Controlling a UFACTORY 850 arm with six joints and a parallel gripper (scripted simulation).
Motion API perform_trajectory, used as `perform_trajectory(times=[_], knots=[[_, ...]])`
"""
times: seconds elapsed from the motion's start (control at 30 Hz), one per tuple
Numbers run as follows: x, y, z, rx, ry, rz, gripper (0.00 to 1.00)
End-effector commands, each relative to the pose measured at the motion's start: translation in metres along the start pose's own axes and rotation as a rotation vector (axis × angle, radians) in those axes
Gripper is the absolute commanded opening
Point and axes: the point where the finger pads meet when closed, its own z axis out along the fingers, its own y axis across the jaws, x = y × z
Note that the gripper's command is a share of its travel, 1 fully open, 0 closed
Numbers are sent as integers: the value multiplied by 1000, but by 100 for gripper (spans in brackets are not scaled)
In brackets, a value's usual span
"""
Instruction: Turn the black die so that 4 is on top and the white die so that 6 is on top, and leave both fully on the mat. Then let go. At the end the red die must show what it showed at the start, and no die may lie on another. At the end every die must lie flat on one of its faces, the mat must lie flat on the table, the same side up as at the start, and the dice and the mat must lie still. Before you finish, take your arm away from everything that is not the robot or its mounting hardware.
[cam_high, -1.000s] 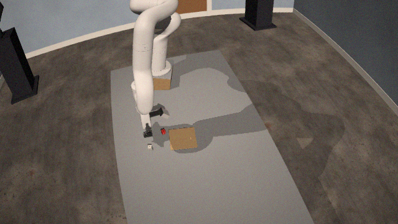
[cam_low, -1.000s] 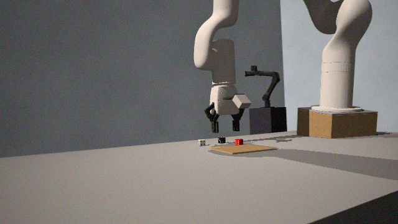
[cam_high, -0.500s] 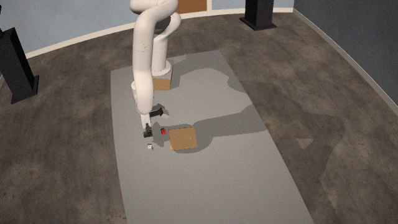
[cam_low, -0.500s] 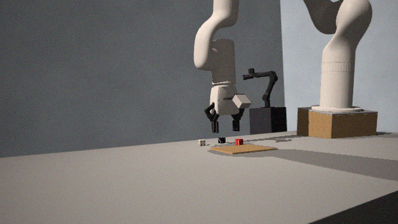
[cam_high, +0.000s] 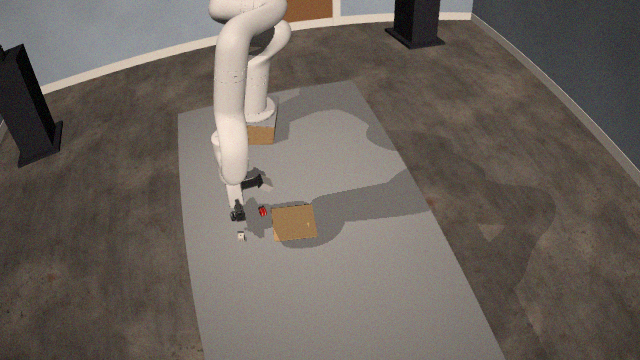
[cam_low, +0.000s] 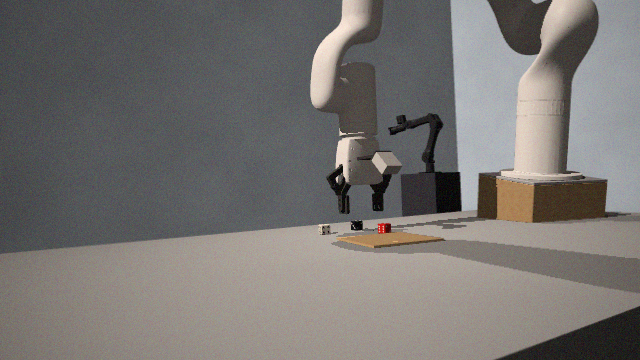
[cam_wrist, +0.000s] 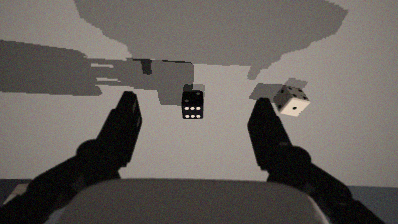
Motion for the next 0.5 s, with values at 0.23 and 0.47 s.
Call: perform_trajectory(times=[0.23, 0.47], knots=[[4, 37, -1, 1, 0, 0, 100], [8, 75, -1, 1, 0, 0, 100]])
